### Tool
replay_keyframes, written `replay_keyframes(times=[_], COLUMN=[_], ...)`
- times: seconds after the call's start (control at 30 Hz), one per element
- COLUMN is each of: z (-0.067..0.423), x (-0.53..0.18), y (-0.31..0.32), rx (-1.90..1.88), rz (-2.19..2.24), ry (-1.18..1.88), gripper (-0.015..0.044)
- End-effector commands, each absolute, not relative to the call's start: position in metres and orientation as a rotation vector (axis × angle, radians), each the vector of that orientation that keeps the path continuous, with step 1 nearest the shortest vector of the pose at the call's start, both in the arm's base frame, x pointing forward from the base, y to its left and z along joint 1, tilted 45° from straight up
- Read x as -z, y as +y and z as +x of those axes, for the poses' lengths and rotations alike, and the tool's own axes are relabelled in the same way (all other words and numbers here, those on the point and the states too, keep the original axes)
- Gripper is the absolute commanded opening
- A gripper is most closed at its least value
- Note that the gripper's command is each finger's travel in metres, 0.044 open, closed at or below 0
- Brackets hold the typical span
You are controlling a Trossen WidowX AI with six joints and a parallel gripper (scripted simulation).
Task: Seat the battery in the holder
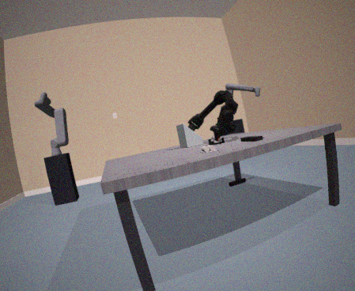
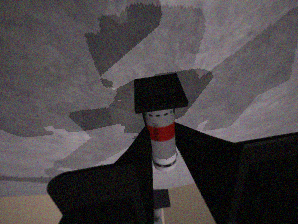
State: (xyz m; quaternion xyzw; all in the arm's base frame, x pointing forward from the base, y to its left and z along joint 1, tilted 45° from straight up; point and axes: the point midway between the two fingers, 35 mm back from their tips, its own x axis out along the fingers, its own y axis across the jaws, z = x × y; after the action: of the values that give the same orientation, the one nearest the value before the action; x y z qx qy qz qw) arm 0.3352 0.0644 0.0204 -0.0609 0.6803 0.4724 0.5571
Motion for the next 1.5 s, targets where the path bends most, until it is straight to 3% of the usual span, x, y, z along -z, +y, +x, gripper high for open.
replay_keyframes(times=[0.0,1.47], z=[0.3397,0.3413], x=[-0.0227,-0.0233], y=[0.0665,0.0677], rx=[-1.117,-1.121], rz=[-0.143,-0.147], ry=[1.585,1.597], gripper=[0.0081,0.0081])
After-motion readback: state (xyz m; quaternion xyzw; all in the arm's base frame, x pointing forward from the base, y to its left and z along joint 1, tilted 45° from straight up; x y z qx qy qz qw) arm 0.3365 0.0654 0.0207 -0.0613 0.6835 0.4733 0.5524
